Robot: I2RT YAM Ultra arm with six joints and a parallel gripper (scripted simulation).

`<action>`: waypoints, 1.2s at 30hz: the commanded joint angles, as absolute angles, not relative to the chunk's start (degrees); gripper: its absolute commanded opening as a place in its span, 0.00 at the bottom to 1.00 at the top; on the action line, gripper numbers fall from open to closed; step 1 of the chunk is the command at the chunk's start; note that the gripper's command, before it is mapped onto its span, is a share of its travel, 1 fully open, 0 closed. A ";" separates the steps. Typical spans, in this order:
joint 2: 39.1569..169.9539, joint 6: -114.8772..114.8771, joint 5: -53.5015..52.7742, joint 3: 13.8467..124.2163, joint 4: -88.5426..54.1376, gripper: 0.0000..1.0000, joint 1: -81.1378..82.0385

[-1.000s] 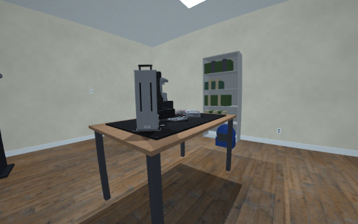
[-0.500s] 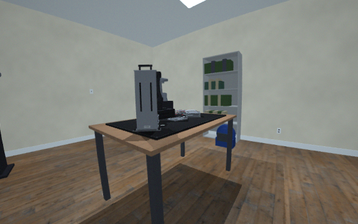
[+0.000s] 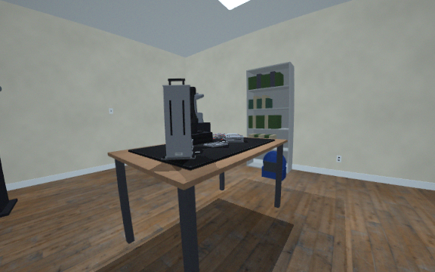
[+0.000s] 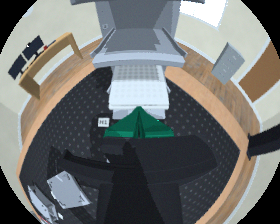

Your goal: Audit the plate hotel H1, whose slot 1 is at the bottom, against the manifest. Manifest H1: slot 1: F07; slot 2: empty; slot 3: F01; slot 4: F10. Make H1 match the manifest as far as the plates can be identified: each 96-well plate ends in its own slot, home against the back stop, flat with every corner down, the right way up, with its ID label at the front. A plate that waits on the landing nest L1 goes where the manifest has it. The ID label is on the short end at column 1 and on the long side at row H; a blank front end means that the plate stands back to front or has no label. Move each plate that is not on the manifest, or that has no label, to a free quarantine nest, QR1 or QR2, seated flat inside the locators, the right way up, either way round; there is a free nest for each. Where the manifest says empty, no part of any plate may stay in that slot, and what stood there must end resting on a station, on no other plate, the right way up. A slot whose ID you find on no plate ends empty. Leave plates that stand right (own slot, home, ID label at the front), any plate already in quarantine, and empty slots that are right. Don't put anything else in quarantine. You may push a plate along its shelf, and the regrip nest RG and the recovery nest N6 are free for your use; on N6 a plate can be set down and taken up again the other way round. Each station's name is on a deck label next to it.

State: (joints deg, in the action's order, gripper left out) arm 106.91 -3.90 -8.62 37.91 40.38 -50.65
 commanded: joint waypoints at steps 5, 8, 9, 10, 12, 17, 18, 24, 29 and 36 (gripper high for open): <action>107.19 -3.80 -8.50 39.44 40.67 0.00 -50.46; 107.19 -3.80 -8.50 39.44 40.67 0.00 -50.46; 107.19 -3.80 -8.50 39.44 40.67 0.00 -50.46; 107.19 -3.80 -8.50 39.44 40.67 0.00 -50.46; 107.19 -3.80 -8.50 39.44 40.67 0.00 -50.46; 105.95 -3.92 -8.73 37.45 41.38 0.00 -50.72; 105.70 -3.94 -8.78 37.05 41.53 0.00 -50.77; 104.69 -4.05 -8.97 35.47 42.07 0.00 -50.99; 103.42 -4.18 -9.22 33.51 42.73 0.00 -51.27; 101.61 -4.39 -9.60 30.80 43.57 0.00 -51.70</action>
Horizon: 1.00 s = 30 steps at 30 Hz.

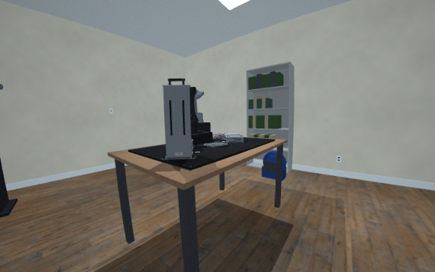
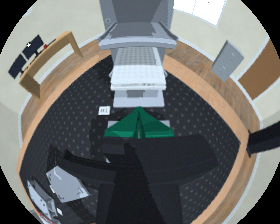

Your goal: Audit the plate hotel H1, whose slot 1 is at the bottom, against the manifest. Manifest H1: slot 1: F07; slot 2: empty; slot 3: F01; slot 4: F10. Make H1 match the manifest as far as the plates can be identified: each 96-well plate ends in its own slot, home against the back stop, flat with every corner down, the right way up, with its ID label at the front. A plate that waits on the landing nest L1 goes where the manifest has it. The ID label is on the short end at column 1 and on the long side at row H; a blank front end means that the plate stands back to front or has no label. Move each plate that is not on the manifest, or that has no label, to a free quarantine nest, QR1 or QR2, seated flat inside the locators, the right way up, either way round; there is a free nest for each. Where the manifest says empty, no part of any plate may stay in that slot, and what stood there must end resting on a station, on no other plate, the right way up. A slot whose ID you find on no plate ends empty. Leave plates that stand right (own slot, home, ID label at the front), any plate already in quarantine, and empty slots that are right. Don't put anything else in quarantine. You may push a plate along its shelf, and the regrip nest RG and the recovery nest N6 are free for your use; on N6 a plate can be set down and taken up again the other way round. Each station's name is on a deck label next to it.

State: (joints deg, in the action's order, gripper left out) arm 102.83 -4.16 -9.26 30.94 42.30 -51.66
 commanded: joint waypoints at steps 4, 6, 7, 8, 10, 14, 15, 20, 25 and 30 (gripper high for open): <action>101.08 -4.45 -9.72 30.03 43.80 0.00 -51.83; 100.55 -4.51 -9.83 29.27 44.02 0.00 -51.96; 100.29 -4.54 -9.89 28.88 44.13 0.00 -52.03; 100.02 -4.58 -9.95 28.50 44.23 0.00 -52.10; 99.48 -4.64 -10.08 27.75 44.44 0.00 -52.24; 98.40 -4.78 -10.33 26.24 44.83 0.00 -52.53; 98.12 -4.82 -10.40 25.86 44.92 0.00 -52.60; 97.01 -4.96 -10.67 24.37 45.26 0.00 -52.91; 95.88 -5.12 -10.96 22.89 45.57 0.00 -53.24; 94.41 -5.33 -11.34 21.05 45.89 0.00 -53.67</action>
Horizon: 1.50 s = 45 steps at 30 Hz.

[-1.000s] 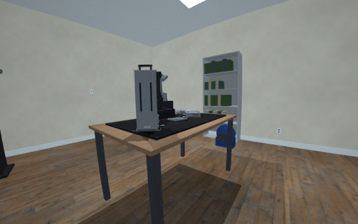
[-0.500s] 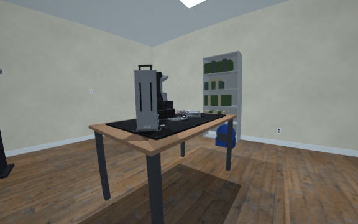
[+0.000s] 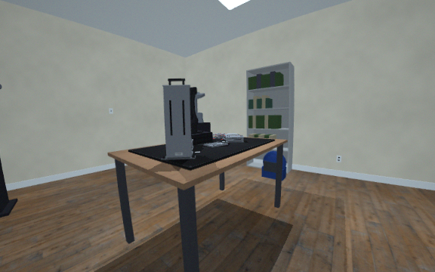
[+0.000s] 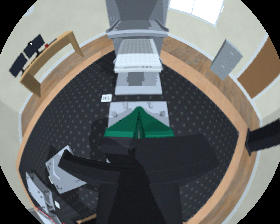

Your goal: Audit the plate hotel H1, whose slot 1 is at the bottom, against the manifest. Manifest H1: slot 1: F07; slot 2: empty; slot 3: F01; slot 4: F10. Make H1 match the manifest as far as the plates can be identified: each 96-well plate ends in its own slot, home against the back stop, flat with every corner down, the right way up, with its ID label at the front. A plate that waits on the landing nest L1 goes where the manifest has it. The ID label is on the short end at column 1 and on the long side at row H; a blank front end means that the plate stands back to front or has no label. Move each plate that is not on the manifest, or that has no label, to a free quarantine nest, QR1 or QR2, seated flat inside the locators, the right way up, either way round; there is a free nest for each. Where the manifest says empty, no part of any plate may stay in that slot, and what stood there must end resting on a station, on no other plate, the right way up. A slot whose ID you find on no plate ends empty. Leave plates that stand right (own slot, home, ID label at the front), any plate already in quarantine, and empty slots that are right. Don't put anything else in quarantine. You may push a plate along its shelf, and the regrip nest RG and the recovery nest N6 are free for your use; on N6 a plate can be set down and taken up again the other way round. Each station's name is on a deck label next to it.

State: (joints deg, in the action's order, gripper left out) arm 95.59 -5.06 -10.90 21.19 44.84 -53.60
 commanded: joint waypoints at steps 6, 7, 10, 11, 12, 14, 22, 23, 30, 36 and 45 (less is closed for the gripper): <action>92.59 -5.60 -11.84 18.88 46.17 0.00 -54.24; 92.59 -5.60 -11.84 18.88 46.17 0.00 -54.24; 91.96 -5.70 -12.02 18.16 46.23 0.00 -54.44; 91.65 -5.75 -12.11 17.80 46.27 0.00 -54.54; 91.33 -5.80 -12.20 17.45 46.29 0.00 -54.64; 90.68 -5.90 -12.38 16.74 46.33 0.00 -54.85; 85.86 -6.20 -12.92 15.59 42.59 0.00 -55.46; 84.85 -6.21 -12.94 15.82 41.35 0.00 -55.48; 80.10 -6.25 -13.02 17.11 35.30 0.00 -55.57; 75.10 -6.30 -13.11 18.99 28.42 0.00 -55.68; 70.23 -6.36 -13.22 21.55 20.99 0.00 -55.80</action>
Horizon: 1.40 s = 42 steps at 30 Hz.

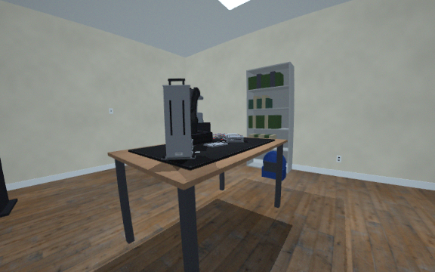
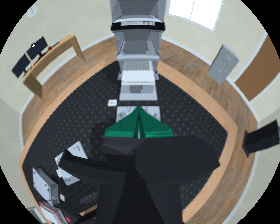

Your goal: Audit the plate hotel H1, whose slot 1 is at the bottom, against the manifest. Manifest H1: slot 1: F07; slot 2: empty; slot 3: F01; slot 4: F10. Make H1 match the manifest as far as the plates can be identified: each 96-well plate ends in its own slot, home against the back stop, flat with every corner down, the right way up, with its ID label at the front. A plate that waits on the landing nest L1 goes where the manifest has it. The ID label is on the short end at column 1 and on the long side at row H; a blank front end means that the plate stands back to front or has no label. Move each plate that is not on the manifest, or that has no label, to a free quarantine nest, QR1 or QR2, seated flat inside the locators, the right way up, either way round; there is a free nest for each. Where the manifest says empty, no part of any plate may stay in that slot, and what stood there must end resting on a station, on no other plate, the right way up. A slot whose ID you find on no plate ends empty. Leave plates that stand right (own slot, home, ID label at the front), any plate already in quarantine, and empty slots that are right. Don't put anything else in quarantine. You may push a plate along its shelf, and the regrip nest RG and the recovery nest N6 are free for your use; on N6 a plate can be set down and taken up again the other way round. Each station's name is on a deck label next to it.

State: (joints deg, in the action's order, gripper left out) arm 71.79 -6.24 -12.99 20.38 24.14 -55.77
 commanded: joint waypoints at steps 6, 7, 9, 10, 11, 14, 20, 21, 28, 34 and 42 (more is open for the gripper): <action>68.52 -6.39 -13.27 22.69 18.13 0.00 -55.85; 68.55 -6.39 -13.26 22.69 18.16 0.00 -55.85; 68.54 -6.39 -13.27 22.69 18.15 0.00 -55.85; 68.54 -6.39 -13.27 22.69 18.15 0.00 -55.85; 68.53 -6.39 -13.27 22.69 18.14 0.00 -55.85; 68.53 -6.39 -13.27 22.69 18.14 0.00 -55.85; 68.53 -6.38 -13.25 22.69 18.14 0.00 -55.84; 68.53 -6.38 -13.25 22.69 18.14 0.00 -55.84; 68.53 -6.38 -13.25 22.69 18.14 0.00 -55.84; 68.53 -6.38 -13.25 22.69 18.14 0.00 -55.84; 68.53 -6.38 -13.25 22.69 18.14 0.00 -55.84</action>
